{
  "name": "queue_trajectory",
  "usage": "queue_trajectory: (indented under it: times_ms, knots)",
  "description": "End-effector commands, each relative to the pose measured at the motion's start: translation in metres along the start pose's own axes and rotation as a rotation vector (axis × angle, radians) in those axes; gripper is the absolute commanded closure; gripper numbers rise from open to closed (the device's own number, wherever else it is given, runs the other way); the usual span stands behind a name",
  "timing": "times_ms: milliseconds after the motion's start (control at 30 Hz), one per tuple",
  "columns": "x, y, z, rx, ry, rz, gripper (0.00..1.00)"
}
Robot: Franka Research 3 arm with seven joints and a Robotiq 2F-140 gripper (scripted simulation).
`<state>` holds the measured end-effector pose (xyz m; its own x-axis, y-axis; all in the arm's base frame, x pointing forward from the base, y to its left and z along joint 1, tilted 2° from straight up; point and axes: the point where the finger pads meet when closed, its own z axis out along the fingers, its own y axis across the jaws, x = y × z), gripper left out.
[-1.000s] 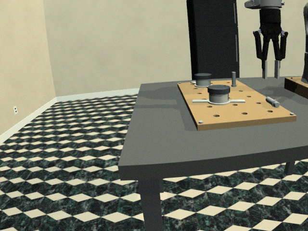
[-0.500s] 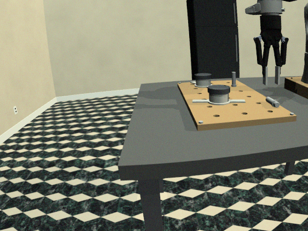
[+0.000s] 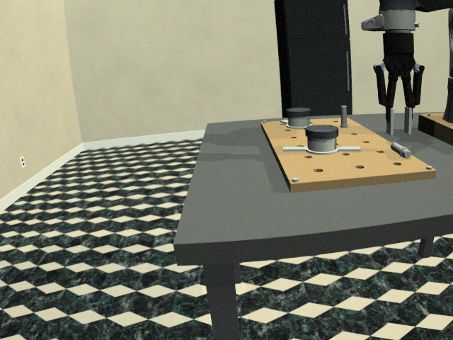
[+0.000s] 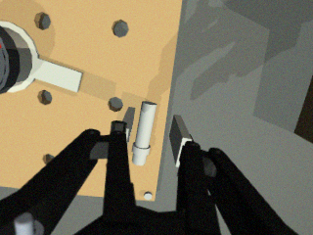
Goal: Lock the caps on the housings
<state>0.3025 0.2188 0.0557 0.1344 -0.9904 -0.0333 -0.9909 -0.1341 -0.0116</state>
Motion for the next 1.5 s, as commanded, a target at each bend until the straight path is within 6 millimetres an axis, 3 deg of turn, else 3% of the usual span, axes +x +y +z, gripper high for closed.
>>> queue_trajectory:
  times_ms: [0,800,1467]
  knots:
    - [0.001,-0.005,0.006,0.016,0.001,0.010,0.64]
    - [0.001,-0.006,0.034,0.016,0.001,0.010,0.64]
    - [0.001,-0.006,0.042,0.016,0.001,0.010,0.64]
